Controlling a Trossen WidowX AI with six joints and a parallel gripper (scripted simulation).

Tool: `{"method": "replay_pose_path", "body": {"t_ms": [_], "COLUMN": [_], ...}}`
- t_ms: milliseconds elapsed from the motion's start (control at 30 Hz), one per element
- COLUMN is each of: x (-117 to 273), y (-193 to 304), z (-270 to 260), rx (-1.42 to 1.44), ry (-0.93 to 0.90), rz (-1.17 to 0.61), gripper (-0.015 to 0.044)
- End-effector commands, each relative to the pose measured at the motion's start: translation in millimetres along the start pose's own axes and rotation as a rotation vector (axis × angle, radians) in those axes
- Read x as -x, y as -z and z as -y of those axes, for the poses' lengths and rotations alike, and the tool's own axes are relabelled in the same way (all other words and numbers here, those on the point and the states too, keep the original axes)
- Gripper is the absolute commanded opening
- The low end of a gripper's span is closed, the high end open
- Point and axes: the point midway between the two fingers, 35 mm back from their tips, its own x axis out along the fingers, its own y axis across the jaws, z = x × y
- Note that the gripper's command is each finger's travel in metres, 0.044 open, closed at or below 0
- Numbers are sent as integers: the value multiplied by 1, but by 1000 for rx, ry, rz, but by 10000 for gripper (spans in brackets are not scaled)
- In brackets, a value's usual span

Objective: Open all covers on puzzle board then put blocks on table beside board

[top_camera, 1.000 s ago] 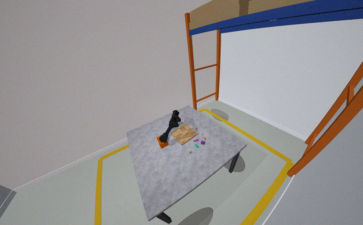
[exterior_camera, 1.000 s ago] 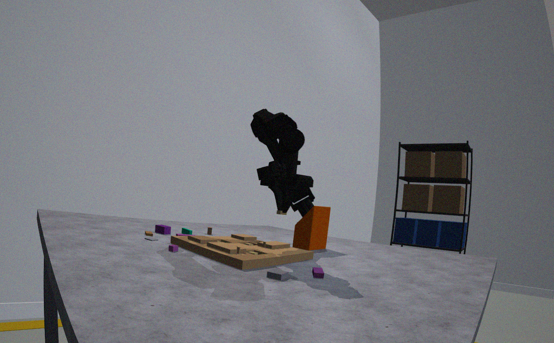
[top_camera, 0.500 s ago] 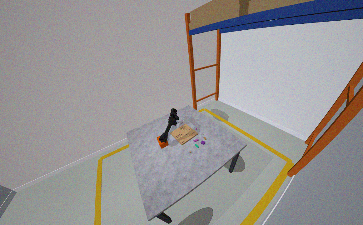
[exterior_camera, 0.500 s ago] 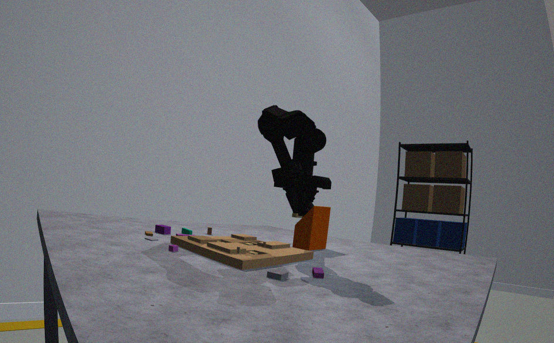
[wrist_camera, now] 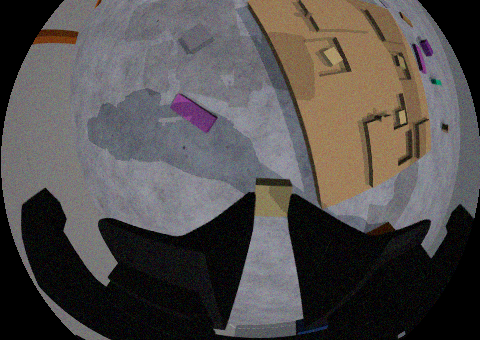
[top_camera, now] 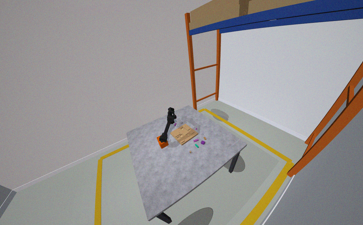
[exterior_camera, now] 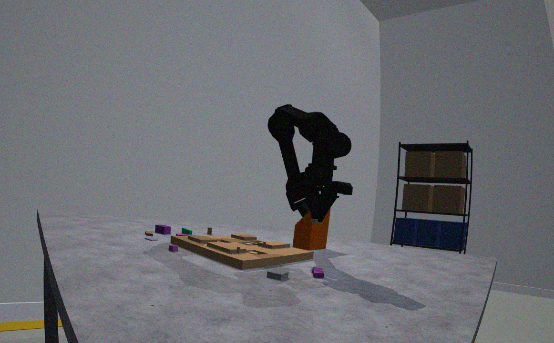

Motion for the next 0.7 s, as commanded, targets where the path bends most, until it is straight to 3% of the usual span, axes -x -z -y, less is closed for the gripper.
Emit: {"method": "replay_pose_path", "body": {"t_ms": [0, 667], "x": [-6, -31], "y": [10, 11], "z": [-15, -22], "rx": [-4, -5], "ry": [6, 6], "rz": [-5, -4], "gripper": [80, 80]}}
